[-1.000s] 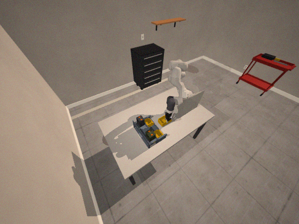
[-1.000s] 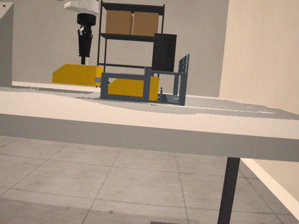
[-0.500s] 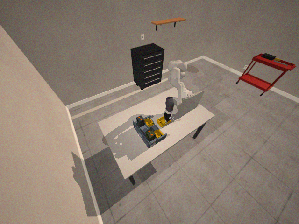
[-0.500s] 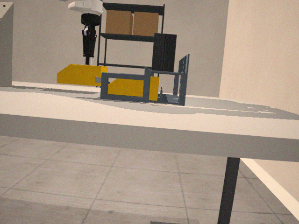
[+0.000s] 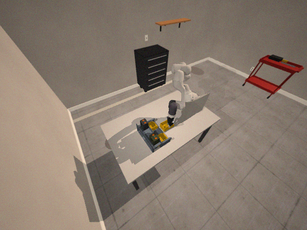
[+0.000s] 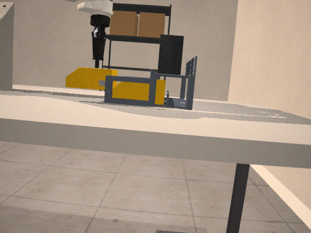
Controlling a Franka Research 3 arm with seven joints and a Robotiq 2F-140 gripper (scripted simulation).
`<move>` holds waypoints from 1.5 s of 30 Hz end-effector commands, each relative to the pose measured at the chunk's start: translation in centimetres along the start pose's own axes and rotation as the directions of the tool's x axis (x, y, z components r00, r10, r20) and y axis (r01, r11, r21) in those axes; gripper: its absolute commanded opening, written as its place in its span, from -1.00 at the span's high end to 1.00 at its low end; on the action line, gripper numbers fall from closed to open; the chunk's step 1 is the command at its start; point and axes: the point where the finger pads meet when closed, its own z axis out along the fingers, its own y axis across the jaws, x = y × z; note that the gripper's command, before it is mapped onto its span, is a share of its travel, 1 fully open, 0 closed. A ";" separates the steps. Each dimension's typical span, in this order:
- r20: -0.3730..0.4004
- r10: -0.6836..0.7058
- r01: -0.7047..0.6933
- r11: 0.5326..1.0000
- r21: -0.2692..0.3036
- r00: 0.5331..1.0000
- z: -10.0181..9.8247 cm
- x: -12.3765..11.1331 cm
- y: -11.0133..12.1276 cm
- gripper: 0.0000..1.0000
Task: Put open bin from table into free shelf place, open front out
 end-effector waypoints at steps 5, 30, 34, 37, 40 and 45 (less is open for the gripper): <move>-0.001 -0.013 0.013 1.000 0.005 1.000 0.0 -0.1 -0.1 1.00; -0.001 -0.013 0.013 1.000 0.005 1.000 0.0 -0.1 -0.1 1.00; -0.001 -0.013 0.013 1.000 0.005 1.000 0.0 -0.1 -0.1 1.00; -0.001 -0.013 0.013 1.000 0.005 1.000 0.0 -0.1 -0.1 1.00; -0.003 -0.013 0.013 1.000 0.005 1.000 0.0 -0.2 -0.1 1.00; -0.014 -0.013 0.013 1.000 0.006 1.000 -0.1 -0.2 -0.1 1.00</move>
